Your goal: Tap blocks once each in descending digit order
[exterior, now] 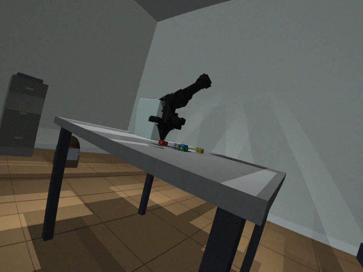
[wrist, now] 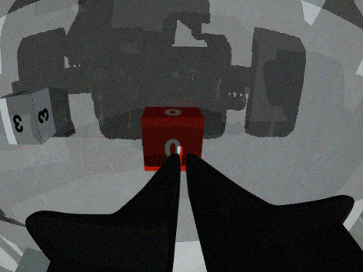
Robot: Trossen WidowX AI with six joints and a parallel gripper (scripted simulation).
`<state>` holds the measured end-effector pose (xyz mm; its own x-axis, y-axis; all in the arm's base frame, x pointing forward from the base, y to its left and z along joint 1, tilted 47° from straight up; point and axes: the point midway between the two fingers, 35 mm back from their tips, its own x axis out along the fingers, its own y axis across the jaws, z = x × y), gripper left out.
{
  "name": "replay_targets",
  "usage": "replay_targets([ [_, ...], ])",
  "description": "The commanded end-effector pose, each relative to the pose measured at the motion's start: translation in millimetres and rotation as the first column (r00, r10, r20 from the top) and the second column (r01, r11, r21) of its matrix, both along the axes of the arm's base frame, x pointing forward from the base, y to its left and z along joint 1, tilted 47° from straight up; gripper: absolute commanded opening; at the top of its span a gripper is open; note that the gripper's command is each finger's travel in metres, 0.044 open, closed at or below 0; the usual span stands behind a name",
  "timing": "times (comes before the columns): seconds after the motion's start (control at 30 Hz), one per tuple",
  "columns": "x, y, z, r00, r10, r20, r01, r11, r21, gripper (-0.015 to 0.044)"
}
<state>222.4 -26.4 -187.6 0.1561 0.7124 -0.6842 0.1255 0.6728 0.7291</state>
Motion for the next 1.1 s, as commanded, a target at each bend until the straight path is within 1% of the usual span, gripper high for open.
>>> replay_targets([
  [0.0, -3, -16, 14, 1.0, 0.0, 0.002, 0.0, 1.0, -0.003, 0.002],
  [0.13, -4, -17, 16, 1.0, 0.0, 0.002, 0.0, 1.0, -0.002, 0.002],
  [0.23, 11, -16, 32, 1.0, -0.001, -0.004, 0.001, 1.0, -0.015, 0.0099],
  [0.43, 58, 8, 106, 1.0, -0.005, -0.012, 0.005, 0.999, -0.048, 0.0256],
  [0.6, 78, 45, 173, 1.0, -0.009, -0.007, 0.009, 0.999, -0.053, 0.0387],
  [0.63, 80, 54, 187, 1.0, -0.009, -0.006, 0.009, 0.999, -0.051, 0.04],
  [0.77, 77, 89, 239, 1.0, -0.009, 0.0, 0.009, 0.999, -0.035, 0.04],
  [0.93, 54, 132, 301, 1.0, -0.003, 0.003, 0.003, 1.0, 0.002, 0.04],
  [1.0, 47, 140, 311, 1.0, -0.001, 0.003, 0.0, 1.0, 0.011, 0.04],
  [1.07, 47, 140, 312, 1.0, 0.0, 0.003, 0.0, 1.0, 0.011, 0.04],
])
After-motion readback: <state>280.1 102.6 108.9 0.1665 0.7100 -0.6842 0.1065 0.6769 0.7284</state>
